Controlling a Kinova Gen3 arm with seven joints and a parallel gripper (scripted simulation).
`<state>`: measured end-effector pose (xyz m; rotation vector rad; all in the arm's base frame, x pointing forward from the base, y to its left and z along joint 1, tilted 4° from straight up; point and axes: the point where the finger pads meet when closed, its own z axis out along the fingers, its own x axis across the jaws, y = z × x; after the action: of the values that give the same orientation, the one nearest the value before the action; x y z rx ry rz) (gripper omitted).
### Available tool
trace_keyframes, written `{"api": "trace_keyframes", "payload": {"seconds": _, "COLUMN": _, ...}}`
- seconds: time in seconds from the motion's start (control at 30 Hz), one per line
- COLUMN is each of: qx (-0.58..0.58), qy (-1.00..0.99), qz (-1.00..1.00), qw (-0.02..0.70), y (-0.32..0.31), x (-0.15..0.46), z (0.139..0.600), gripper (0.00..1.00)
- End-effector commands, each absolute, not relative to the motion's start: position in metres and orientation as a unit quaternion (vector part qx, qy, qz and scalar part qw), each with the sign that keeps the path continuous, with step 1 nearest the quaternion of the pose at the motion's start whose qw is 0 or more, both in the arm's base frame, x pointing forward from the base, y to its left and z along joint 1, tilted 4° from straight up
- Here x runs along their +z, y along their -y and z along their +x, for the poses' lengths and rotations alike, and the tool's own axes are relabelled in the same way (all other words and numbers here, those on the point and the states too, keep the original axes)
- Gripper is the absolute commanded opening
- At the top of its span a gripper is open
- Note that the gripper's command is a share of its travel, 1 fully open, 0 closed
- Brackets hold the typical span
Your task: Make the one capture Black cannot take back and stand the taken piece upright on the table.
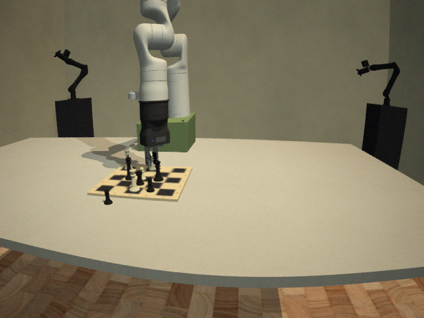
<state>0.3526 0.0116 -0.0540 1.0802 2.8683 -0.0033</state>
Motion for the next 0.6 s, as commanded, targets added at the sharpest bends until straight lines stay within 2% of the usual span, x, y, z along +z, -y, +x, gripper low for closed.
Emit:
{"api": "trace_keyframes", "payload": {"seconds": 0.0, "qx": -0.001, "qy": -0.935, "qz": 0.352, "qw": 0.039, "y": -0.0117, "x": -0.0535, "z": 0.3531, "gripper": 0.58}}
{"api": "trace_keyframes", "payload": {"seconds": 0.07, "qx": -0.001, "qy": -0.935, "qz": 0.352, "qw": 0.039, "y": -0.0117, "x": -0.0535, "z": 0.3531, "gripper": 0.58}}
{"api": "trace_keyframes", "payload": {"seconds": 0.1, "qx": -0.001, "qy": -0.935, "qz": 0.352, "qw": 0.039, "y": -0.0117, "x": -0.0535, "z": 0.3531, "gripper": 0.73}}
{"api": "trace_keyframes", "payload": {"seconds": 0.57, "qx": -0.001, "qy": -0.935, "qz": 0.352, "qw": 0.039, "y": -0.0117, "x": -0.052, "z": 0.353, "gripper": 0.73}}
